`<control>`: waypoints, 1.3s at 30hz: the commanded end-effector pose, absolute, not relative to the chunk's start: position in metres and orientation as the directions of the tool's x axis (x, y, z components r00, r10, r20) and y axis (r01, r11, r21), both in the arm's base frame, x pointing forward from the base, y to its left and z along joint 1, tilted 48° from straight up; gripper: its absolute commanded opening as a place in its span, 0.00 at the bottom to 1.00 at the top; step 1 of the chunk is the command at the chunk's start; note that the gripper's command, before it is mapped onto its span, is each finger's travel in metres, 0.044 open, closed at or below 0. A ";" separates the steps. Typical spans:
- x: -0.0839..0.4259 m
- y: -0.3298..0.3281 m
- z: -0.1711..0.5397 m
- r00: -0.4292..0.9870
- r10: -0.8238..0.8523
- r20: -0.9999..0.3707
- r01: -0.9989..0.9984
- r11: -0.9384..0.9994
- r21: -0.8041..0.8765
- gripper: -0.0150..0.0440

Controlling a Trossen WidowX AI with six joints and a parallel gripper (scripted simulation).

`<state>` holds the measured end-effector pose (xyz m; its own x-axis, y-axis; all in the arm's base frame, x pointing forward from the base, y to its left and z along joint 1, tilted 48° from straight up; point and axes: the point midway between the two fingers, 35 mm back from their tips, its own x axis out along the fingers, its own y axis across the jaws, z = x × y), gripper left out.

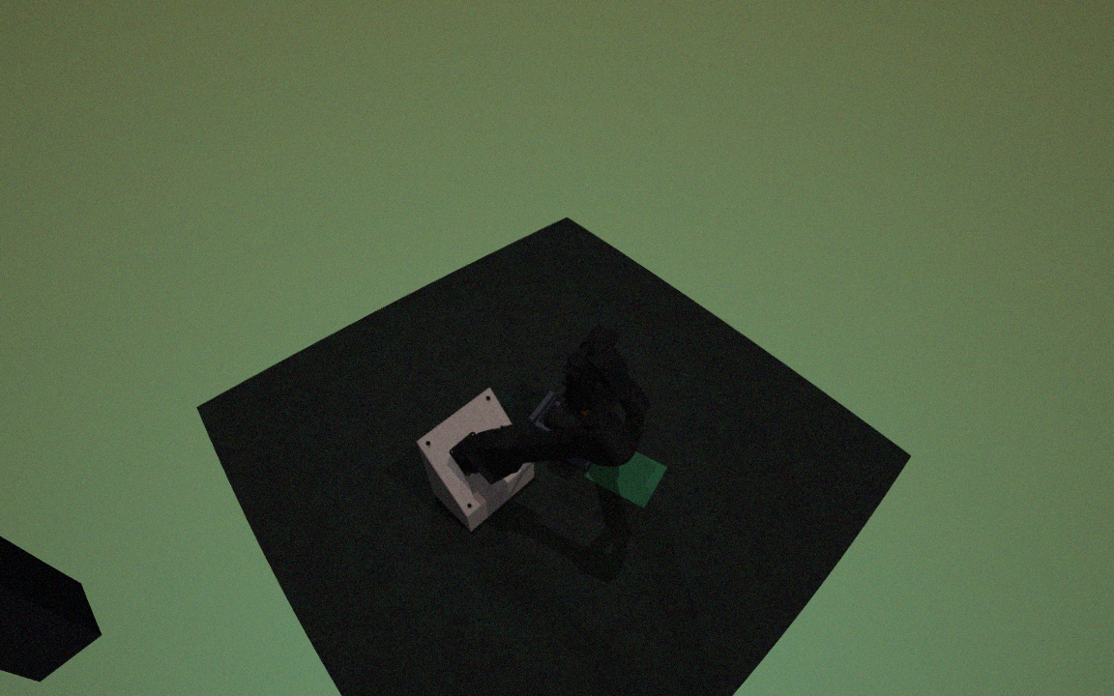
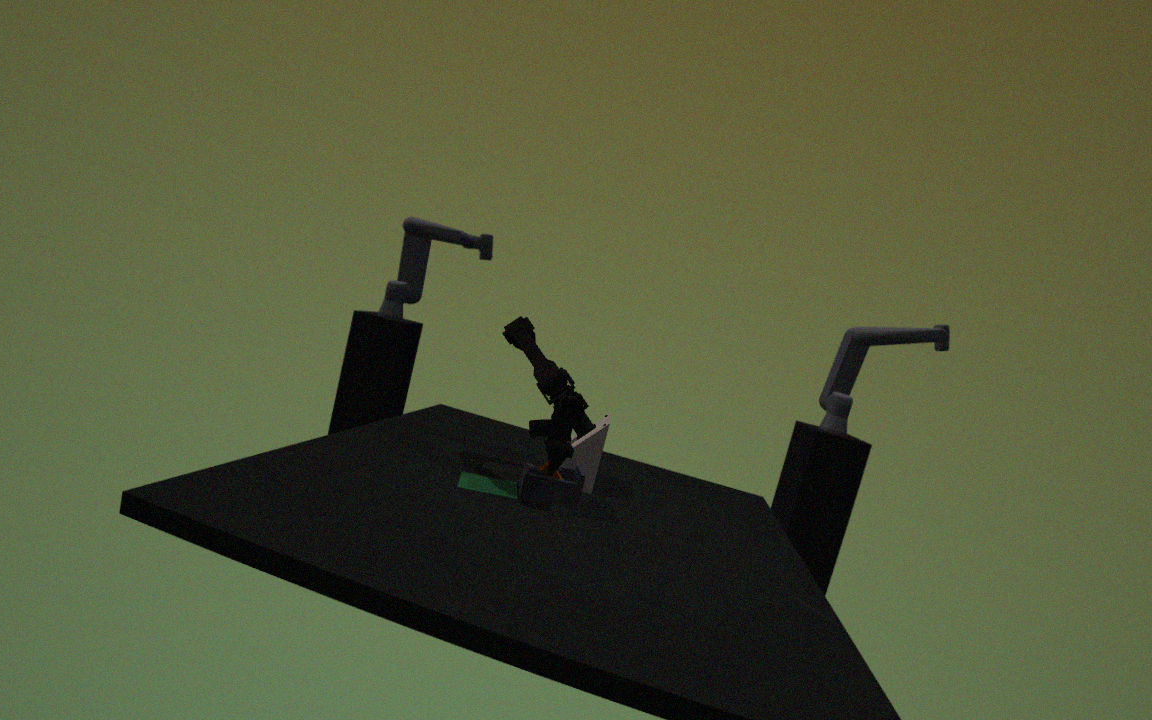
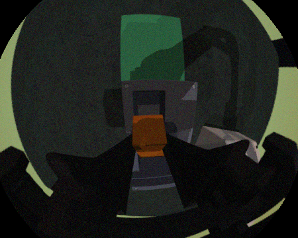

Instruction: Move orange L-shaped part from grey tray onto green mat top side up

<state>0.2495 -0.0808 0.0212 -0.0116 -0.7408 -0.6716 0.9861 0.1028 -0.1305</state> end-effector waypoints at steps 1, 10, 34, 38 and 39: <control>0.250 -0.081 0.021 -0.012 -0.741 -0.672 0.986 0.101 -0.129 0.43; 0.250 -0.081 0.022 -0.012 -0.741 -0.672 0.986 0.101 -0.129 0.25; 0.248 -0.054 0.044 -0.017 -0.742 -0.670 0.985 0.102 -0.138 0.25; 0.248 -0.050 0.048 -0.017 -0.742 -0.670 0.985 0.102 -0.139 0.25; 0.248 -0.049 0.049 -0.017 -0.742 -0.670 0.985 0.102 -0.139 0.25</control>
